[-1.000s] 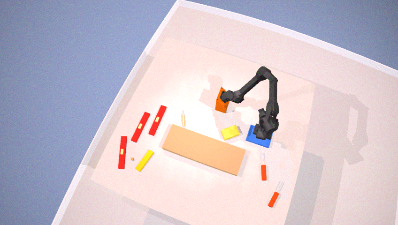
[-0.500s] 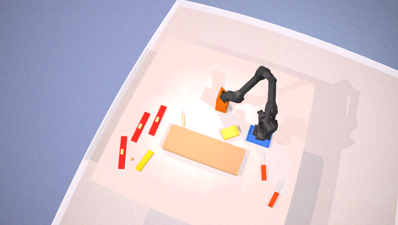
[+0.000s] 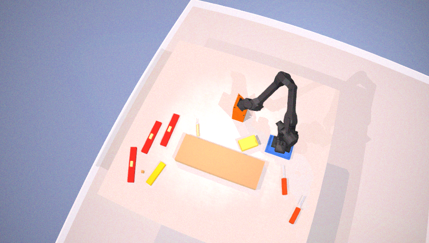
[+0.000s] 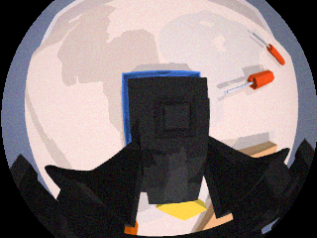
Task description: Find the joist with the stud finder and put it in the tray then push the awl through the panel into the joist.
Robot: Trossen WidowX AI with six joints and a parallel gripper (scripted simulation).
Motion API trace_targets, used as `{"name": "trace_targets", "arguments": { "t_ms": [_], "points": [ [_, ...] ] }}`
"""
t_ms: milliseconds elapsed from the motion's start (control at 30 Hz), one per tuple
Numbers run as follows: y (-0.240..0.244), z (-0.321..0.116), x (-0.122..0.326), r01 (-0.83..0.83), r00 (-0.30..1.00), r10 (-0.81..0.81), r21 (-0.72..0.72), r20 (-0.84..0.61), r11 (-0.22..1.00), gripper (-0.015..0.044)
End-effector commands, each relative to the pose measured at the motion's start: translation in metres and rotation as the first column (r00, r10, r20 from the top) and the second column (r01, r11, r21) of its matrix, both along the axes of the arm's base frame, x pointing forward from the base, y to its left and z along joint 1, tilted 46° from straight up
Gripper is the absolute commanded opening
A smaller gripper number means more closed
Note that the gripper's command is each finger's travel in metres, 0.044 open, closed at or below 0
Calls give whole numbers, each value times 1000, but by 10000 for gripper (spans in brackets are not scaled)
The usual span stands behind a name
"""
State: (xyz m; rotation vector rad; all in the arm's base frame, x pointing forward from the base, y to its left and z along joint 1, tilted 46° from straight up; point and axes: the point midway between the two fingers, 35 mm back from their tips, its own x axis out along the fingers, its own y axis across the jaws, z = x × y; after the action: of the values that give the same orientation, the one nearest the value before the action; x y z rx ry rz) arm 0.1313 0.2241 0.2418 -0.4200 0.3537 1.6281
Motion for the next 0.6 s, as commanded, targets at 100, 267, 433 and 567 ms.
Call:
{"name": "trace_targets", "arguments": {
  "t_ms": [100,267,433,567],
  "points": [
    [7,-8,0,3,1000,-3,-2,-3,1000,0],
    [12,-13,-1,3,1000,-3,-1,-4,1000,0],
    [17,-17,-2,4,1000,-4,0,-4,1000,0],
    [21,-20,-3,4,1000,-4,3,-5,1000,0]
  ]
}}
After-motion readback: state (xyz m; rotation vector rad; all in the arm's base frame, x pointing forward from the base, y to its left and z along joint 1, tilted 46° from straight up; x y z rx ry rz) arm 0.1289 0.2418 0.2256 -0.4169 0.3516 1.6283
